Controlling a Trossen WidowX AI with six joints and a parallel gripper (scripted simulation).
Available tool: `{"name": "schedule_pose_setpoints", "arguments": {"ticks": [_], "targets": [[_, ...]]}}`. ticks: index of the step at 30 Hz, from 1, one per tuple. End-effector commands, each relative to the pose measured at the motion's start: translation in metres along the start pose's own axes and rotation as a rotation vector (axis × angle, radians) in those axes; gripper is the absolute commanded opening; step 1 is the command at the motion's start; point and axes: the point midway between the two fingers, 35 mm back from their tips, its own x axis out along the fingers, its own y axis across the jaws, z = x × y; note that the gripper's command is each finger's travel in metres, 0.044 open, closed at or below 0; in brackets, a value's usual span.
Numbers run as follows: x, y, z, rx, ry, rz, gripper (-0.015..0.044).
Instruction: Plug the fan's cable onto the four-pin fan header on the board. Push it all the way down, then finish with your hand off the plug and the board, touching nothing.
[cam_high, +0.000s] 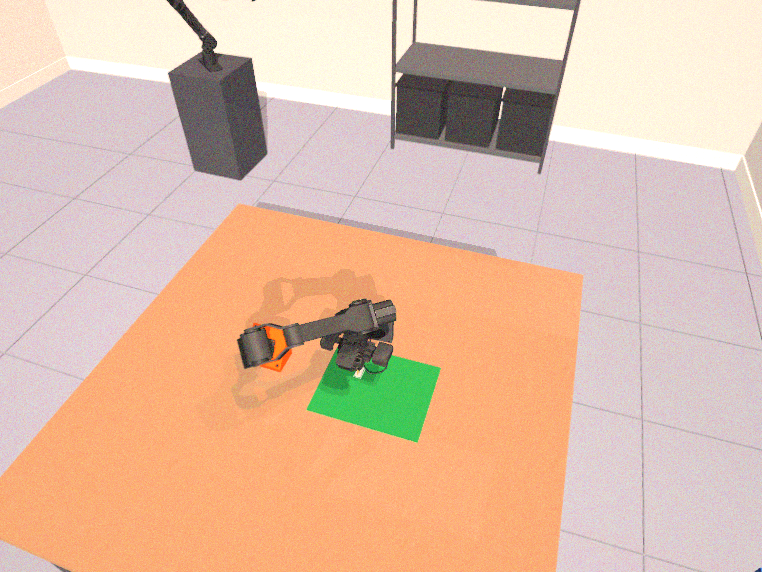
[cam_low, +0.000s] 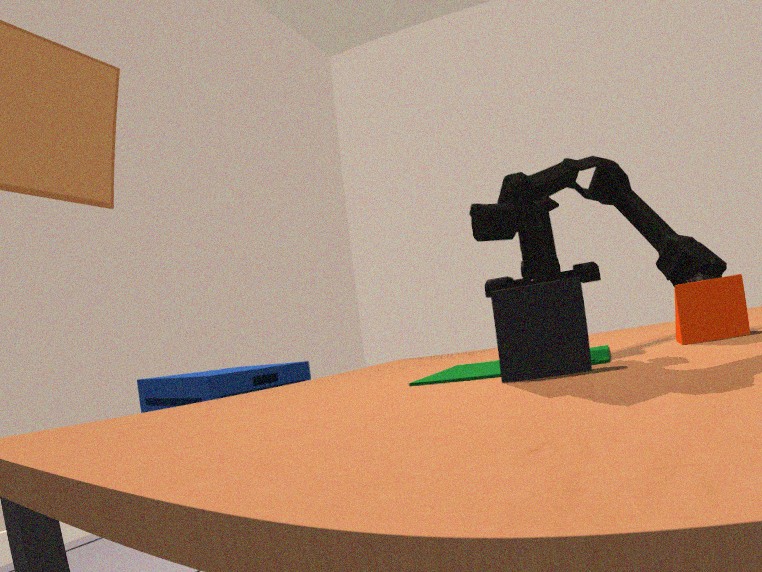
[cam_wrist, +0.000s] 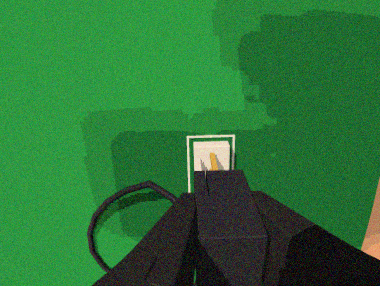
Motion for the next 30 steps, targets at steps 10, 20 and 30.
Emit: {"name": "schedule_pose_setpoints", "arguments": {"ticks": [10,20,30], "targets": [[0.0033,-0.0003,0.0001,-0.022,-0.007,-0.002,0.0000],[0.0032,0.0022,-0.0002,-0.013,-0.007,-0.001,0.0000],[0.0038,0.0027,-0.0002,-0.010,-0.007,-0.001,0.0000]]}}
